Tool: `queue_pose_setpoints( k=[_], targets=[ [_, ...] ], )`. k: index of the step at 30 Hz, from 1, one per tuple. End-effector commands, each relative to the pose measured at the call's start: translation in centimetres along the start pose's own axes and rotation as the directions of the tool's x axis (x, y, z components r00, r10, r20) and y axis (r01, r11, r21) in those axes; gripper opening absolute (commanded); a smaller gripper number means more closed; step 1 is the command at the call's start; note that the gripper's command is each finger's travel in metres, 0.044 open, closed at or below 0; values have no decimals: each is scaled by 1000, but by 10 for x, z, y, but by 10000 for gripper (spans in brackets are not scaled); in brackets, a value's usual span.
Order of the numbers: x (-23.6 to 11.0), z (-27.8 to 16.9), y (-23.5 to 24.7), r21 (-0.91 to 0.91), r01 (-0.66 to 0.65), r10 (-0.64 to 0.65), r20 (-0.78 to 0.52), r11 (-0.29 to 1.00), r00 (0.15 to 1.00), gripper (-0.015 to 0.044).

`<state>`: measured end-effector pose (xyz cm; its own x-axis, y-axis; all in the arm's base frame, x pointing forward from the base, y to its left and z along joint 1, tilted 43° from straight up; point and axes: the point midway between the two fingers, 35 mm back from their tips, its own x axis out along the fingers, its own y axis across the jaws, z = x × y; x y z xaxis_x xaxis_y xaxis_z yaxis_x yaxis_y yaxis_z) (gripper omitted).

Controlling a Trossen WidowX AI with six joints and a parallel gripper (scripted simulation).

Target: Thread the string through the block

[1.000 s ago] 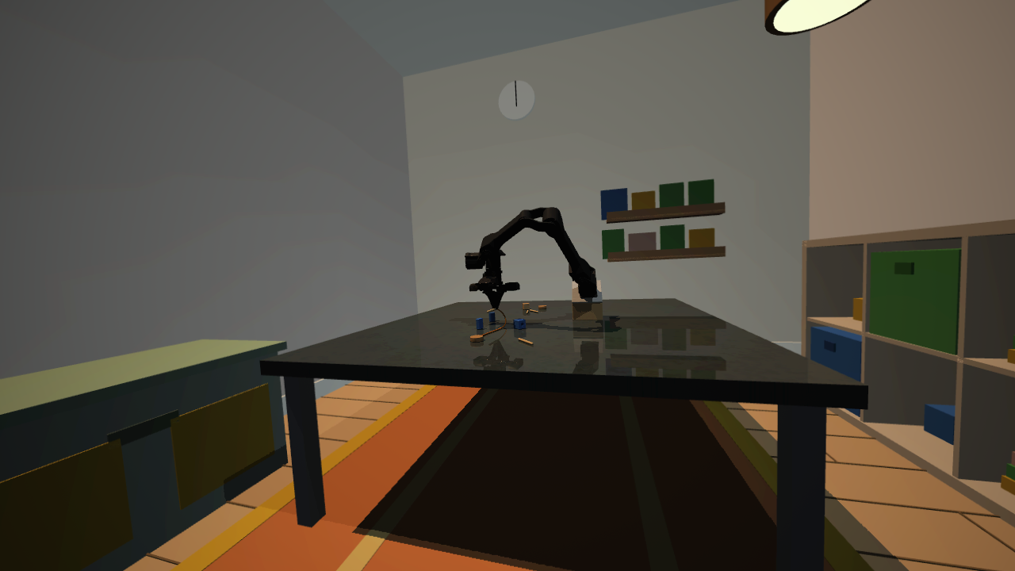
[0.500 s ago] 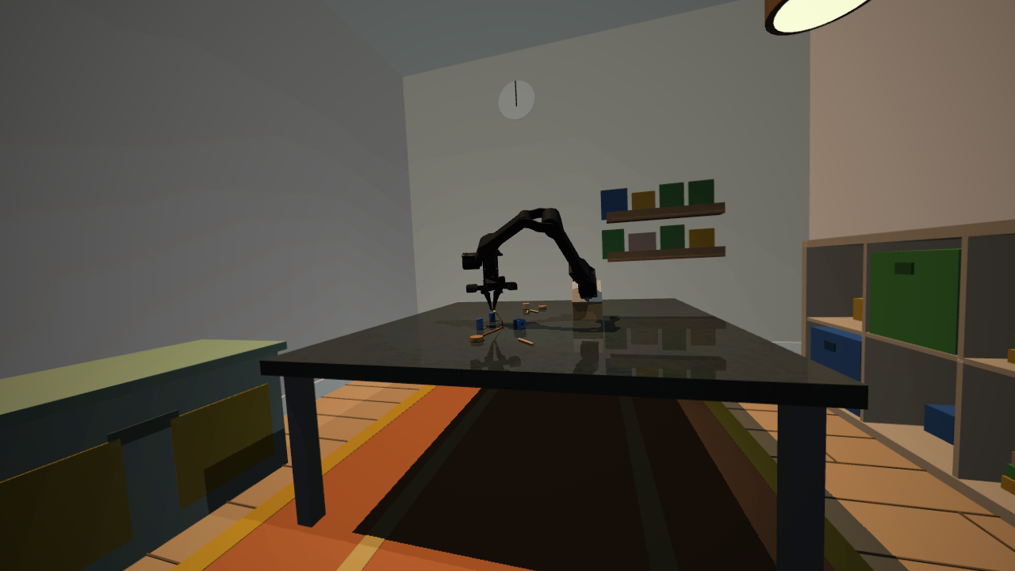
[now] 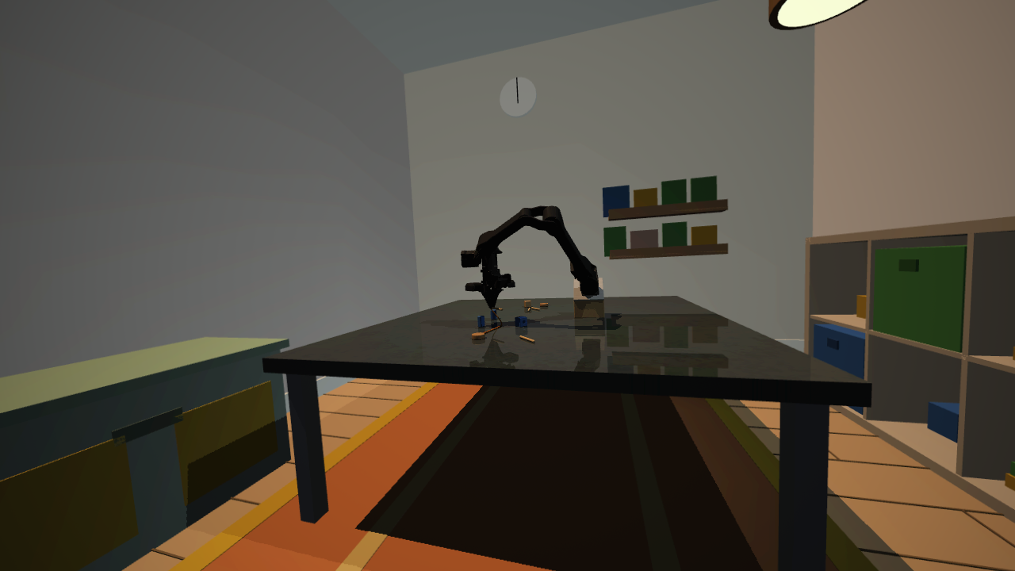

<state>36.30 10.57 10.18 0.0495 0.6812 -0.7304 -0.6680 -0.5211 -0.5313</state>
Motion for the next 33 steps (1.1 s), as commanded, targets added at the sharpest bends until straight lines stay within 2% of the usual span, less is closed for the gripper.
queue_pose_setpoints(
  k=[1, 33],
  targets=[
    [0, 1, -1, -23, 2, -2, 5, 1000, 1000, 0],
    [-1, -40, -4, -21, 1, -1, 1, 1000, 1000, 0]
  ],
)
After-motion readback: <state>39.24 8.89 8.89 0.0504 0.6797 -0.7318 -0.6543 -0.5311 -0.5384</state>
